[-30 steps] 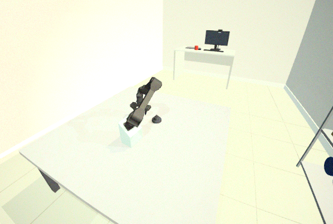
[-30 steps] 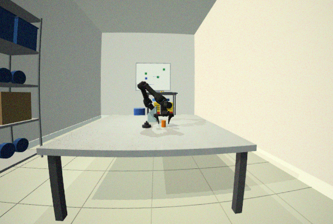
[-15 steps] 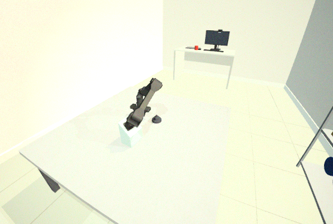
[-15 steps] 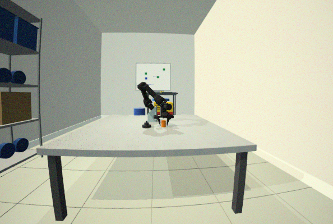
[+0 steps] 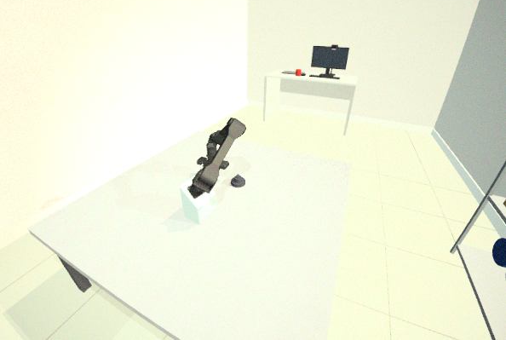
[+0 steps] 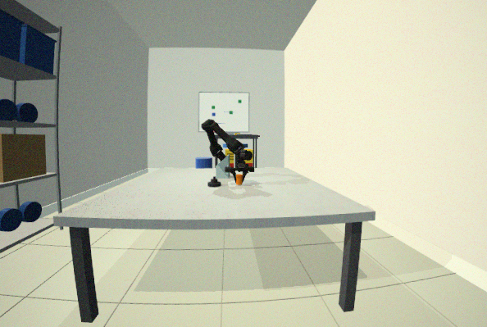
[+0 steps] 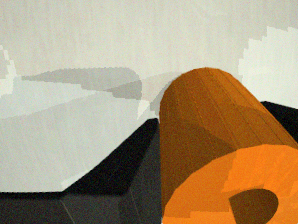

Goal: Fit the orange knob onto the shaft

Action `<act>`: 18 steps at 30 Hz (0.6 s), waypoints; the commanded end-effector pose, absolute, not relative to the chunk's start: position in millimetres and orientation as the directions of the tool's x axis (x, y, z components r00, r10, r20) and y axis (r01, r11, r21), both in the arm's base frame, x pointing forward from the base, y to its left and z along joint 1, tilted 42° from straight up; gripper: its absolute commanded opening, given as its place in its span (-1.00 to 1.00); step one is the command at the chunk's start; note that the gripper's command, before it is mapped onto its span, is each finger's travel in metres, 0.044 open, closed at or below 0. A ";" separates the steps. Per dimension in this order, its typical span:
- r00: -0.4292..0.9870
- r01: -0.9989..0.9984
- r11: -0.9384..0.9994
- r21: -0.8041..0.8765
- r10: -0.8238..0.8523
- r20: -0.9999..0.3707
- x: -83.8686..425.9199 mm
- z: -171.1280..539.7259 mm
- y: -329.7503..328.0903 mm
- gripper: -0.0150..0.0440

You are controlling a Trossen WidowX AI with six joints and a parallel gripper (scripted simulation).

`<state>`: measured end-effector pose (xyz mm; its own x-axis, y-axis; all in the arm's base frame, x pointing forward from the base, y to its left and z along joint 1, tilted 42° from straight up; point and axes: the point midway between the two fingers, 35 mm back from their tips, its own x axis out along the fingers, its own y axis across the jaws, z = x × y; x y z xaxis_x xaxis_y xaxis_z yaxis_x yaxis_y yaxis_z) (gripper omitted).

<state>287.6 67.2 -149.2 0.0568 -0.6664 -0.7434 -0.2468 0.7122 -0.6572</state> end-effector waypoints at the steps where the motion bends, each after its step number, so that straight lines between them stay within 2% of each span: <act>1: 0.075 -0.241 0.723 -0.647 -0.651 -0.756 293.1 -128.4 95.3 -0.49; 12: 0.073 -0.241 0.724 -0.647 -0.651 -0.755 281.0 -61.3 158.0 -0.49; 18: 0.073 -0.241 0.723 -0.647 -0.652 -0.755 279.5 -56.8 161.4 -0.49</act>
